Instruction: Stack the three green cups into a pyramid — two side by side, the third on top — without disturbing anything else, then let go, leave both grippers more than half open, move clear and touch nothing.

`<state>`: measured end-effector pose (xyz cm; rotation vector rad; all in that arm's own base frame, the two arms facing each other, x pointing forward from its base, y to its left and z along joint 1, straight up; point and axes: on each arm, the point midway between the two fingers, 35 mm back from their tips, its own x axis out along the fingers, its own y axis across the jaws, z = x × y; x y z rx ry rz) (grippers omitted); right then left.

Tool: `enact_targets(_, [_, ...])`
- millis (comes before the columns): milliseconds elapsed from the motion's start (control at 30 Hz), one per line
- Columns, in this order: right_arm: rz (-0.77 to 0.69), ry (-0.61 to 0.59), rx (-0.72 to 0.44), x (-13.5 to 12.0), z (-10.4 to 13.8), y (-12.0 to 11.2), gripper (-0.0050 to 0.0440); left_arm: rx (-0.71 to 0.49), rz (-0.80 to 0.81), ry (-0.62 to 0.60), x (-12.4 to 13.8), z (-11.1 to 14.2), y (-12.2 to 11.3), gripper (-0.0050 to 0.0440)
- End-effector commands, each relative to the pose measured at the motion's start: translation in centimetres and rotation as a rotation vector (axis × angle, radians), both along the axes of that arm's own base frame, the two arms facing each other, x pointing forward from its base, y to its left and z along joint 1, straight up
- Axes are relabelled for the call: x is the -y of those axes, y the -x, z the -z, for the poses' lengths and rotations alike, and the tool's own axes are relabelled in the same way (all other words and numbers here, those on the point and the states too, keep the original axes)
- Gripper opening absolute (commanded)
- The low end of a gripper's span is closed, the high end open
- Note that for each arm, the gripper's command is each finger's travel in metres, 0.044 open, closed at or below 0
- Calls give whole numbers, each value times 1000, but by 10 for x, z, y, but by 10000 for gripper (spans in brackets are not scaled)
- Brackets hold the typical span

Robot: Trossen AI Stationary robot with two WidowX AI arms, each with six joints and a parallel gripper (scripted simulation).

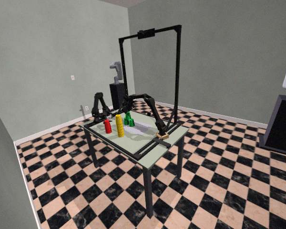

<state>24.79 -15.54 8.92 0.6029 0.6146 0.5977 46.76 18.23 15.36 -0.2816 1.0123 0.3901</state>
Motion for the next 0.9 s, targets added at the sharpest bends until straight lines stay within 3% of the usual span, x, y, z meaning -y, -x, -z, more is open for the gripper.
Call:
enact_targets(0, [2,0,5,0,0,0,440,-1,0,0,0,0,0,133])
enact_targets(867, [2,0,5,0,0,0,440,-1,0,0,0,0,0,293])
